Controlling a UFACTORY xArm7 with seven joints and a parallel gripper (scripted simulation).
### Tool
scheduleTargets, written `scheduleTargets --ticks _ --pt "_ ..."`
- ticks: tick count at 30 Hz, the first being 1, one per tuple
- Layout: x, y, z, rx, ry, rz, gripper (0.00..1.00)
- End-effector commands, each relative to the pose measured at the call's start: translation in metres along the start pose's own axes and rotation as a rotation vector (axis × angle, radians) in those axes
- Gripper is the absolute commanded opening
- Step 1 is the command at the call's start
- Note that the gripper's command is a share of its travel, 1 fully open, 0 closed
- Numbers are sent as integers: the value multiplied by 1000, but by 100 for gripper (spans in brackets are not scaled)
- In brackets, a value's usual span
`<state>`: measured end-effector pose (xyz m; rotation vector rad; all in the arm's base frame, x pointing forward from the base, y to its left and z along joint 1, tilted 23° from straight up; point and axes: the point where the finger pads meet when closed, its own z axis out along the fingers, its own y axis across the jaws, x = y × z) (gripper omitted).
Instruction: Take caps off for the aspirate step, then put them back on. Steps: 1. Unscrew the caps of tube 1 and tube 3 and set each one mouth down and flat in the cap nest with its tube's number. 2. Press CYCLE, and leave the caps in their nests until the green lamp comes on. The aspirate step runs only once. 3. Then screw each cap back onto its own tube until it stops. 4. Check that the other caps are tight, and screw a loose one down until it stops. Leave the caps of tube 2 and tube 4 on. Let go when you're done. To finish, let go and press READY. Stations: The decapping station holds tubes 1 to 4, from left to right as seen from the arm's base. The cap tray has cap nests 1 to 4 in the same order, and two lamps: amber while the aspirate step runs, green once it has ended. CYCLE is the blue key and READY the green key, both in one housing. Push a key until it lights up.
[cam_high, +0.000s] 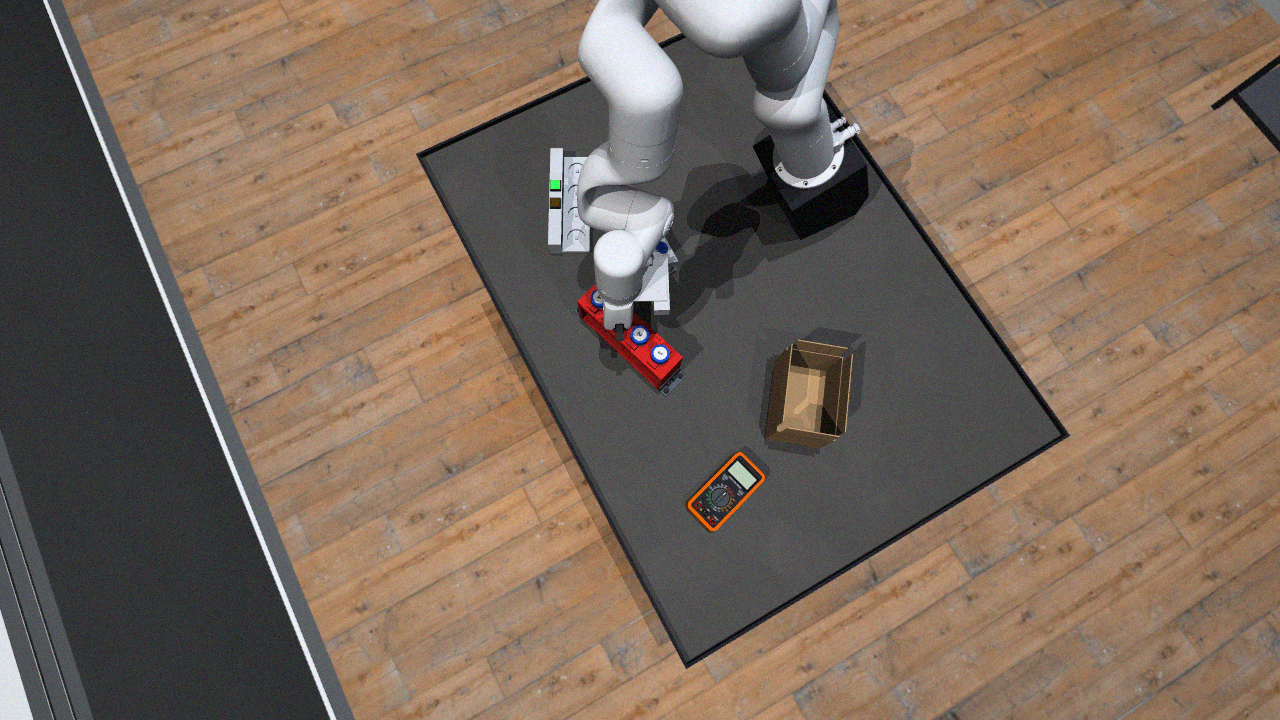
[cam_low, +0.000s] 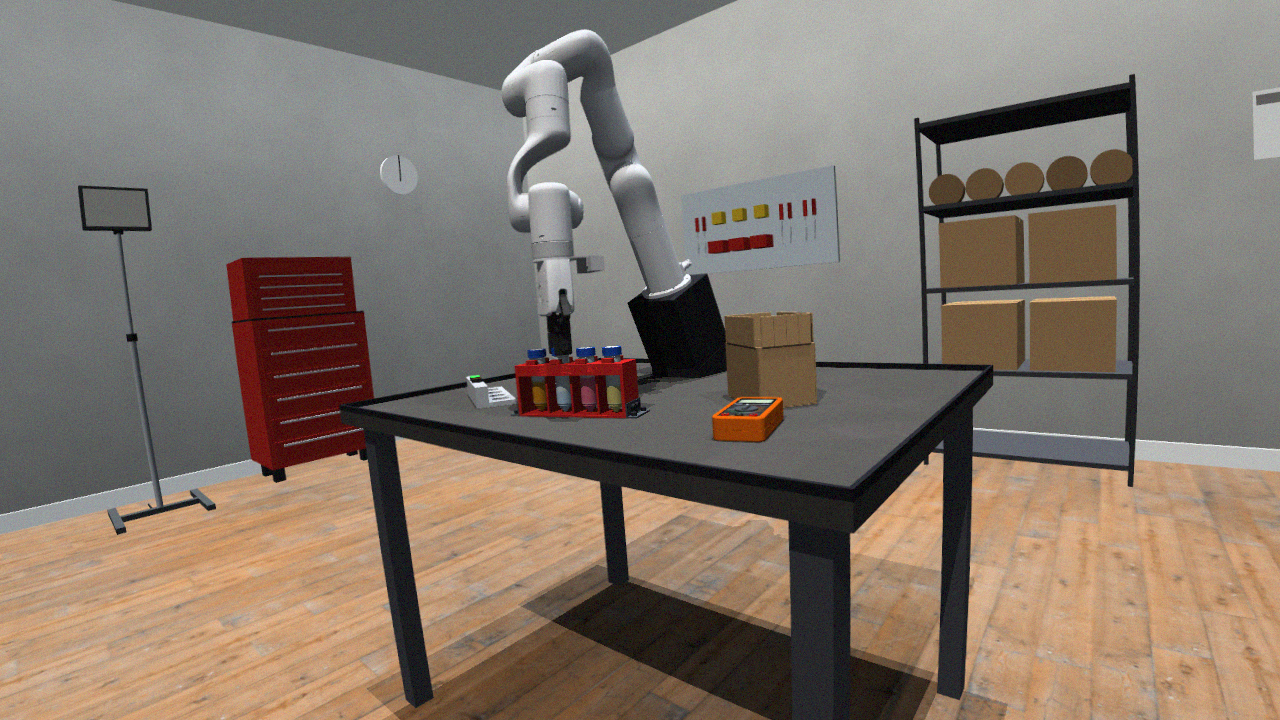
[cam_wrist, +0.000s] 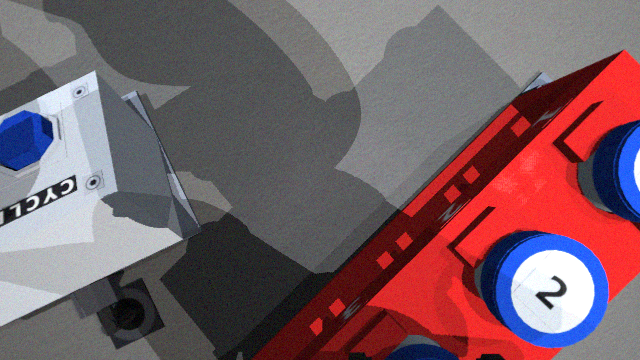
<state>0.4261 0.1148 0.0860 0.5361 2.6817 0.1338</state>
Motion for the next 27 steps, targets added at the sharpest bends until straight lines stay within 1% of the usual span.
scheduleTargets --ticks 1,3,6,8,23,25,27 --pt "-1 1 -1 -1 6 -2 0" --pt "-1 1 -1 -1 6 -2 0" --pt "-1 1 -1 -1 6 148 0" --pt "-1 1 -1 -1 6 148 0" --pt "0 1 0 1 6 898 0" --pt "0 1 0 1 6 898 0" --pt "0 1 0 2 6 998 0"
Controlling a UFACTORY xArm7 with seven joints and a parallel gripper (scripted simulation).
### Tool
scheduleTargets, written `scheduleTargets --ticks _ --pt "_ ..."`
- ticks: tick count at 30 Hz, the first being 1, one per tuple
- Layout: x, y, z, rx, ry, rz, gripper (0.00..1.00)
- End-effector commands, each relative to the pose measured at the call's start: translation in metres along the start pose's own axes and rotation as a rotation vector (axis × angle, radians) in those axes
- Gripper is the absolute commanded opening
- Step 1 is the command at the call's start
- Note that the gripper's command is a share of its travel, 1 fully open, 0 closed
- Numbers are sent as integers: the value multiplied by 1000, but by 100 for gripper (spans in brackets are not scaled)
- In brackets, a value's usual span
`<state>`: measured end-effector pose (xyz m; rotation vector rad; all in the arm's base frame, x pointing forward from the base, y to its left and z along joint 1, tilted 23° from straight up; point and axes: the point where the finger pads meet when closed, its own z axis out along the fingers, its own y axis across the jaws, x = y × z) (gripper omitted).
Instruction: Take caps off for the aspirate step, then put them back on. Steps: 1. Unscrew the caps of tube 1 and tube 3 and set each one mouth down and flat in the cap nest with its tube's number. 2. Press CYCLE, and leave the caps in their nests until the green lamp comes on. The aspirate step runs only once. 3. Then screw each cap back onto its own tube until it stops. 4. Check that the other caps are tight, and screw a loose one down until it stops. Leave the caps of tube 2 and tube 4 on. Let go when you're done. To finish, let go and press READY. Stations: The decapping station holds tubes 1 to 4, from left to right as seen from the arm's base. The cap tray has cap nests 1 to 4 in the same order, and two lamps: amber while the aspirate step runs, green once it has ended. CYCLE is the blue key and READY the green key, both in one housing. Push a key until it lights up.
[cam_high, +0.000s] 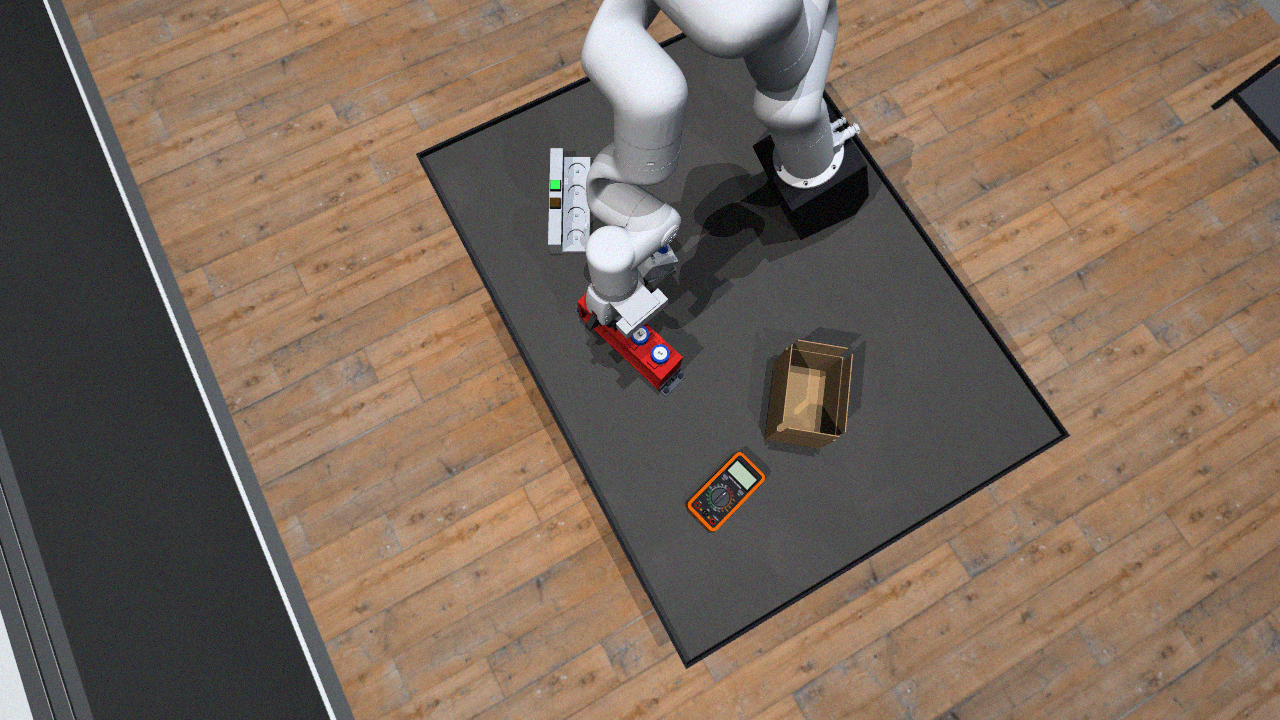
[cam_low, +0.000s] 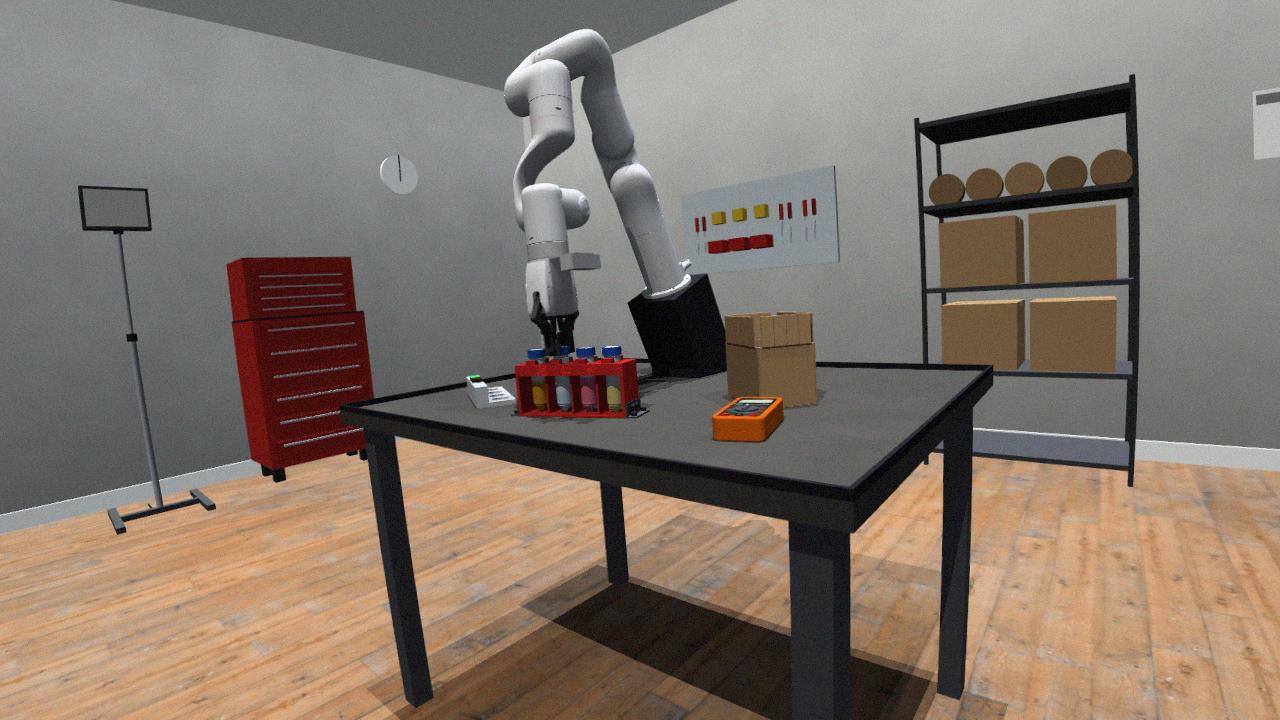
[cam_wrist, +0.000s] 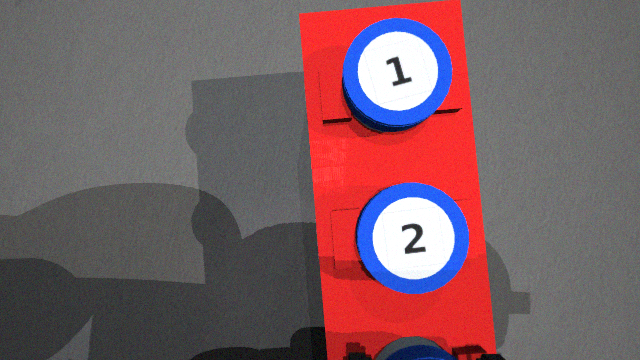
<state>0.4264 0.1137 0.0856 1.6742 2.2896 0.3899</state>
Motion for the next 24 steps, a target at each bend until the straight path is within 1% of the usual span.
scheduleTargets --ticks 1,11,18,19,24 --pt "1 1 0 -16 -39 172 0" --pt "1 1 1 -26 -34 672 0" --pt "1 1 1 -26 -34 693 0" --pt "1 1 1 -26 -34 693 46" --pt "1 1 1 -26 -34 693 46"
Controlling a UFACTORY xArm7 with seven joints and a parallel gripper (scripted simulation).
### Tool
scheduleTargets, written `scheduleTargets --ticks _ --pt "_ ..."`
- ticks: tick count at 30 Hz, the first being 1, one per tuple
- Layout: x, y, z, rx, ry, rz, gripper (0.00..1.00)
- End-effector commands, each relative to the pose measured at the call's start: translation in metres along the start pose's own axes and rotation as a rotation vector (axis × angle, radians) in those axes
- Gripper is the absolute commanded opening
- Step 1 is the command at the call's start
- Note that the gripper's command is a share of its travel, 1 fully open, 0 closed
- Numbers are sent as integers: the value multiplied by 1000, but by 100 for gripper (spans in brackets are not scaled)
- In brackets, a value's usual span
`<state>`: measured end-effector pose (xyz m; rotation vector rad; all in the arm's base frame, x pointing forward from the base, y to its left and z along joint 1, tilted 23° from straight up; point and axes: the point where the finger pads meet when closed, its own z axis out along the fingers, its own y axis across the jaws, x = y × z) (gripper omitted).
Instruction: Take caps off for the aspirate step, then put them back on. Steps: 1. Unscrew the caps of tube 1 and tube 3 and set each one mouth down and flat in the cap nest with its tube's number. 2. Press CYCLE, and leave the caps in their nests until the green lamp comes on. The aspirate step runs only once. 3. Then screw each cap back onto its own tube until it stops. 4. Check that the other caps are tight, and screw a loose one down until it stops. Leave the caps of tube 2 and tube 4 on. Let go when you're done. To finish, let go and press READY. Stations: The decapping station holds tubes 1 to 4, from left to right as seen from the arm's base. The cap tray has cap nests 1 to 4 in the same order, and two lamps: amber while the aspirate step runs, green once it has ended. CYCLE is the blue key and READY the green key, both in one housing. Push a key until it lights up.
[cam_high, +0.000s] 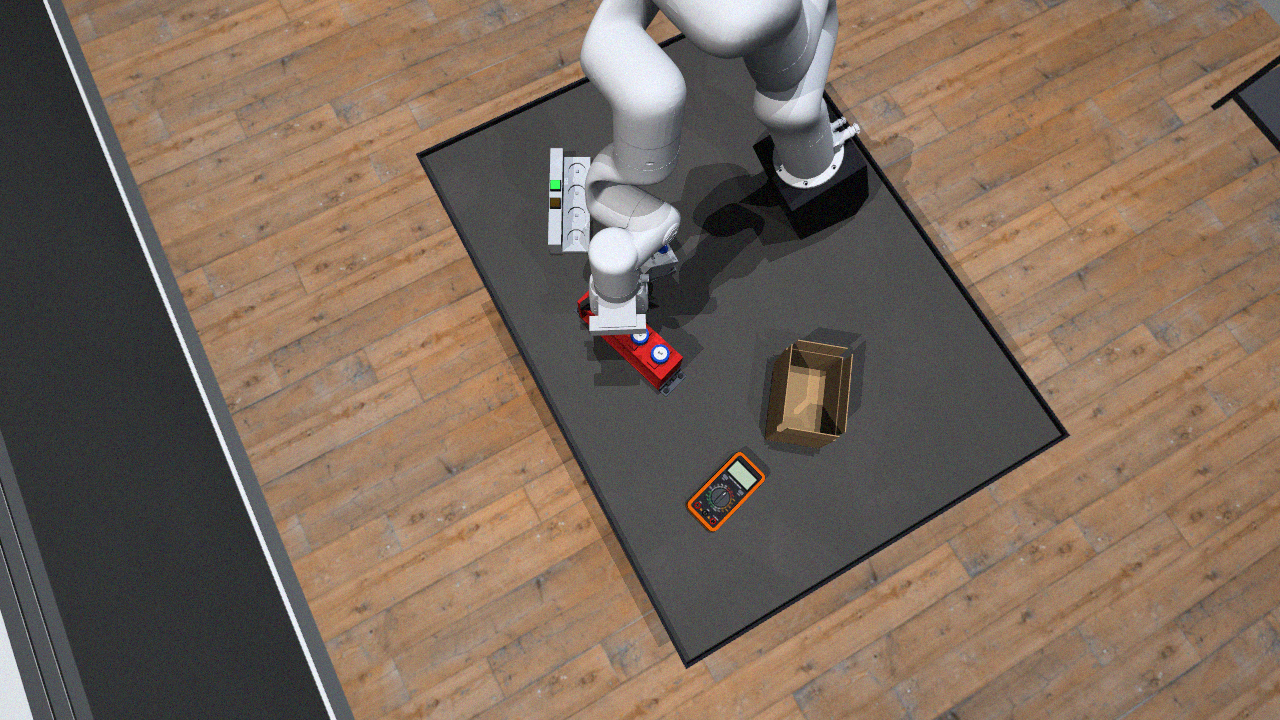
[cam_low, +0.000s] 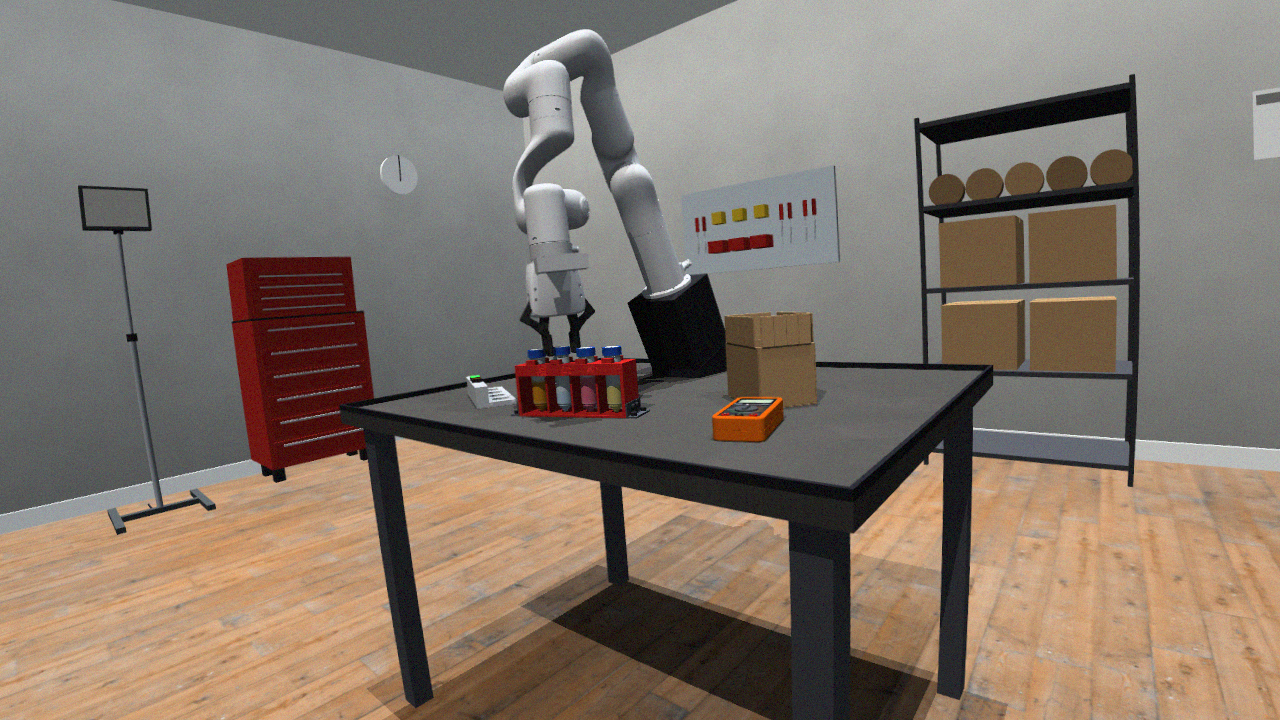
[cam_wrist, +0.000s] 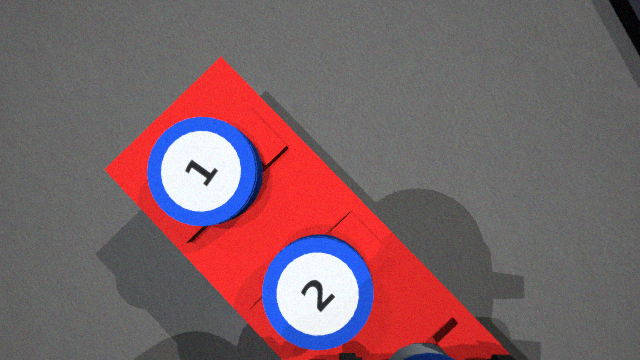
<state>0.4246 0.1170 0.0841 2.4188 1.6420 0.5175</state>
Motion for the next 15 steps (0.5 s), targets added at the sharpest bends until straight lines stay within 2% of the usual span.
scheduleTargets --ticks 1,8,15 --pt "0 3 0 -34 -22 7 46" --pt "0 3 -1 -34 -22 -33 46" --pt "0 3 -3 -30 -27 -313 46"
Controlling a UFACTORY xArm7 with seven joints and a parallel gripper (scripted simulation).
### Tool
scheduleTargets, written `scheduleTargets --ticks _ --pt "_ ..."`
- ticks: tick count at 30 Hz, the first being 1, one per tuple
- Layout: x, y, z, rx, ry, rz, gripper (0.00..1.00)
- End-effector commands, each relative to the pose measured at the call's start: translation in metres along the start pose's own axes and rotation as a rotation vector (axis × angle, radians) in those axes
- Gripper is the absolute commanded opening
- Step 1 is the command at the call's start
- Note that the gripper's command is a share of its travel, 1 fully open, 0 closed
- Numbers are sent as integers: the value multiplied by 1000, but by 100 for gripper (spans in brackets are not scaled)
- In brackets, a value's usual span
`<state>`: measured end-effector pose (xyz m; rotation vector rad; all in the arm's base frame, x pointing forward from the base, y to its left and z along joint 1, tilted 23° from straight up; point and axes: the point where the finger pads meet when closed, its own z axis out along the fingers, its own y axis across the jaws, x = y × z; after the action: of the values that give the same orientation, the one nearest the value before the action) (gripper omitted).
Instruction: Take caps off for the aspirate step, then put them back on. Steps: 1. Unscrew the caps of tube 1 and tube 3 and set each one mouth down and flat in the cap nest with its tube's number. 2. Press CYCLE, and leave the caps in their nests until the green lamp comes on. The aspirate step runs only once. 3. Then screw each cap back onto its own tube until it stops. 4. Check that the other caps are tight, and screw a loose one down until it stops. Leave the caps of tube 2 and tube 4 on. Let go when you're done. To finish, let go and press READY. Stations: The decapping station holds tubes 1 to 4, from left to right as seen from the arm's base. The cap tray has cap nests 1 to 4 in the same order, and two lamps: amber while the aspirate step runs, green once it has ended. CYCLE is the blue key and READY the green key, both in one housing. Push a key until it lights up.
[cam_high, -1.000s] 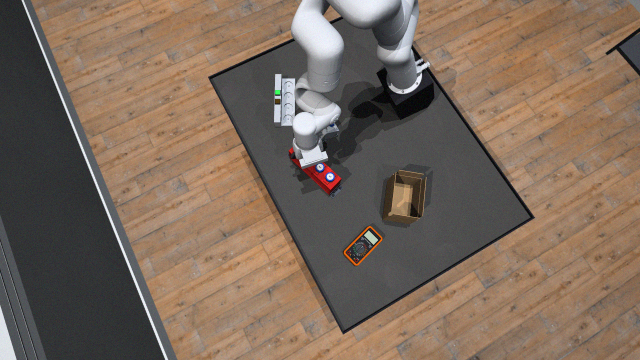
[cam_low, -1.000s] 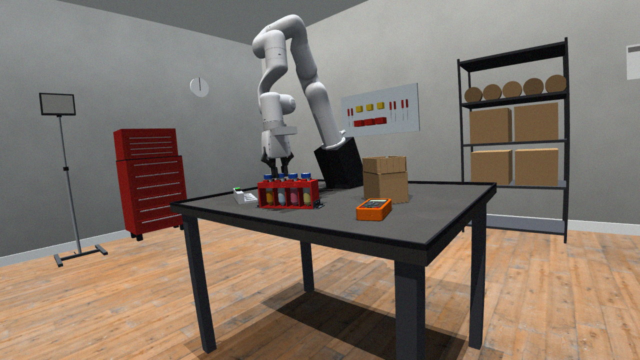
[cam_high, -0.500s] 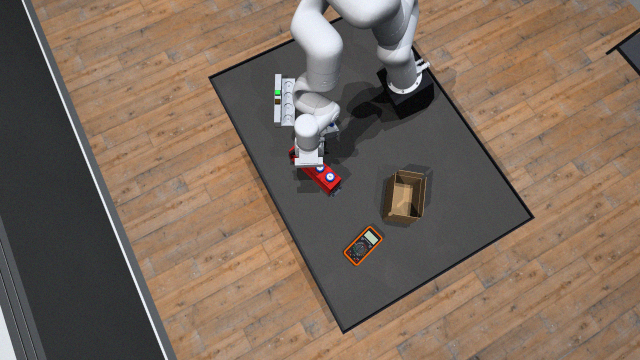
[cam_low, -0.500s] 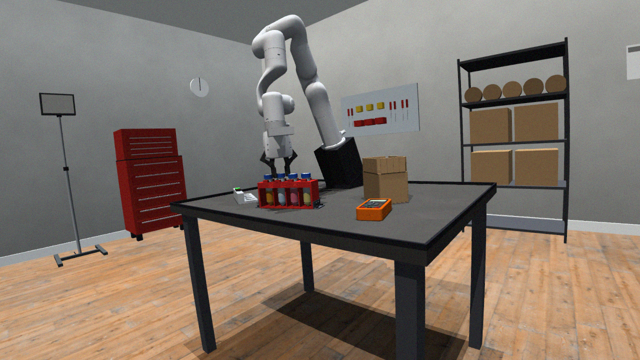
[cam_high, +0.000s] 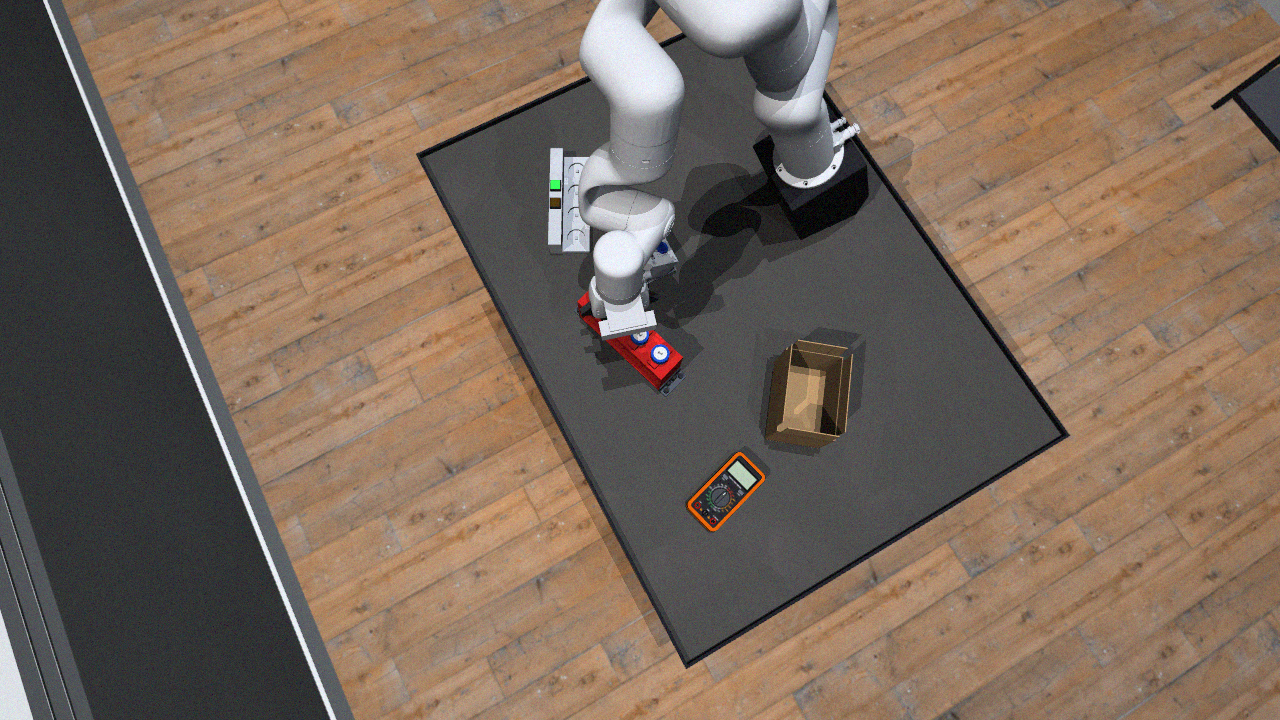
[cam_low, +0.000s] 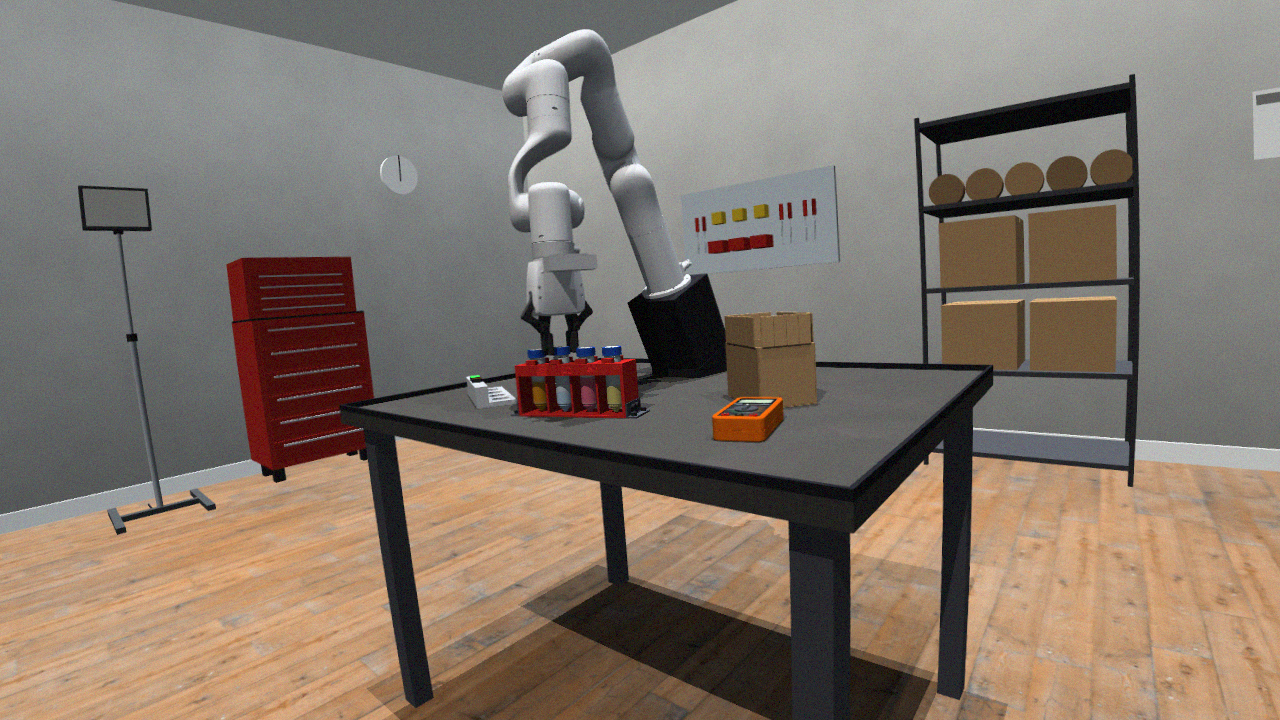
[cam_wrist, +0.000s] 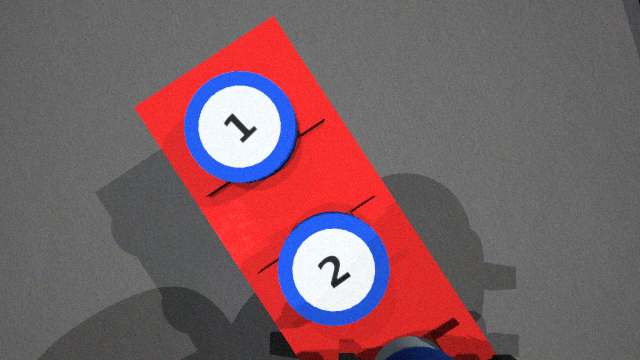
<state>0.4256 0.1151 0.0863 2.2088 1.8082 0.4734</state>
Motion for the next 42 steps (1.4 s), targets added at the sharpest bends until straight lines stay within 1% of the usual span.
scheduleTargets --ticks 1,8,10,25,27,35,41,42 --pt "0 1 -1 1 4 -166 46" --pt "0 1 -1 1 5 -446 46" --pt "0 1 -1 1 5 -446 46" --pt "0 1 -1 -1 5 -1046 46" --pt "0 1 -1 -1 5 -1046 46" --pt "0 1 -1 -2 5 -1366 46" --pt "0 1 -1 -2 5 -1376 46" --pt "0 1 -1 -2 5 -1376 0"
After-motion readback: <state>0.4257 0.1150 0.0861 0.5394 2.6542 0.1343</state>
